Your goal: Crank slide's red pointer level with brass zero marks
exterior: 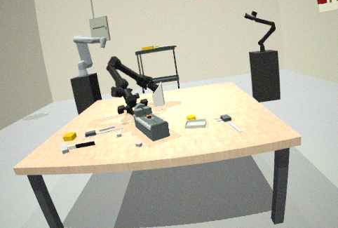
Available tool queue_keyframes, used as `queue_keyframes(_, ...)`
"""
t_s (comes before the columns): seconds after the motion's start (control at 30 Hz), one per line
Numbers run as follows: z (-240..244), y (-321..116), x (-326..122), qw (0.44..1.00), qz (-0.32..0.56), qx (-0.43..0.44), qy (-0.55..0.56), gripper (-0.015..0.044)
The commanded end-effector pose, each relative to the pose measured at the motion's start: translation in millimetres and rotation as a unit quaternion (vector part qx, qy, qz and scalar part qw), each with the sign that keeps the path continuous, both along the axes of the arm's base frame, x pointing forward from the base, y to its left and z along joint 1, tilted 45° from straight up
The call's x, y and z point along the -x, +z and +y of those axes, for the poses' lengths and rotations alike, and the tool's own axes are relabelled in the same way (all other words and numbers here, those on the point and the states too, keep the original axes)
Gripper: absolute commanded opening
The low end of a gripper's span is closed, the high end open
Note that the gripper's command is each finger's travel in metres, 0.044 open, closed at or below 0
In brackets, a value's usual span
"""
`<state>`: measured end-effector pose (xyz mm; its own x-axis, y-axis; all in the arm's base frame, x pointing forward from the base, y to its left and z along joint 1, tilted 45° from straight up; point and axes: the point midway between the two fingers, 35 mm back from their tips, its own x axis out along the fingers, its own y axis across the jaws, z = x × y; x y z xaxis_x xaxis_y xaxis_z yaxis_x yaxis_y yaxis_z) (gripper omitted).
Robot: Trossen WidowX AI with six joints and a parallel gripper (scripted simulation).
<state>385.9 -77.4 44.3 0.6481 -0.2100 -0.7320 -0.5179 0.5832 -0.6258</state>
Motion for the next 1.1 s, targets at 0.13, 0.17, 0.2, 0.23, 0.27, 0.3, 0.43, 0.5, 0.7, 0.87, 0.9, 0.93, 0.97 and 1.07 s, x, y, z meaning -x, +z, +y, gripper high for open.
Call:
queue_keyframes(0.13, -1.9, 8.5, -3.7, 1.000, -0.011, 0.005, 0.000, 0.0000)
queue_keyframes(0.17, -1.9, 8.6, -3.7, 1.000, -0.011, 0.005, 0.000, 0.0000)
queue_keyframes(0.2, -1.9, 8.6, -3.7, 1.000, -0.011, 0.005, 0.000, 0.0000)
queue_keyframes(0.23, -1.9, 8.7, -3.8, 1.000, -0.011, 0.005, 0.000, 0.0000)
queue_keyframes(0.27, -1.9, 8.7, -3.8, 1.000, -0.011, 0.005, 0.000, 0.0000)
queue_keyframes(0.3, -1.9, 8.8, -3.8, 1.000, -0.011, 0.005, 0.000, 0.0000)
queue_keyframes(0.43, -1.9, 9.0, -3.8, 1.000, -0.011, 0.005, 0.000, 0.0000)
queue_keyframes(0.5, -1.9, 9.1, -3.9, 1.000, -0.011, 0.005, 0.000, 0.0000)
queue_keyframes(0.7, -1.9, 9.4, -3.9, 1.000, -0.012, 0.005, 0.000, 0.0000)
queue_keyframes(0.87, -1.9, 9.6, -4.0, 1.000, -0.012, 0.005, 0.000, 0.0000)
queue_keyframes(0.9, -1.9, 9.7, -4.0, 1.000, -0.012, 0.005, 0.000, 0.0000)
queue_keyframes(0.93, -1.9, 9.7, -4.0, 1.000, -0.012, 0.005, 0.000, 0.0000)
queue_keyframes(0.97, -1.9, 9.8, -4.0, 1.000, -0.012, 0.005, 0.000, 0.0000)
queue_keyframes(1.07, -1.9, 9.9, -4.0, 1.000, -0.012, 0.005, 0.000, 0.0000)
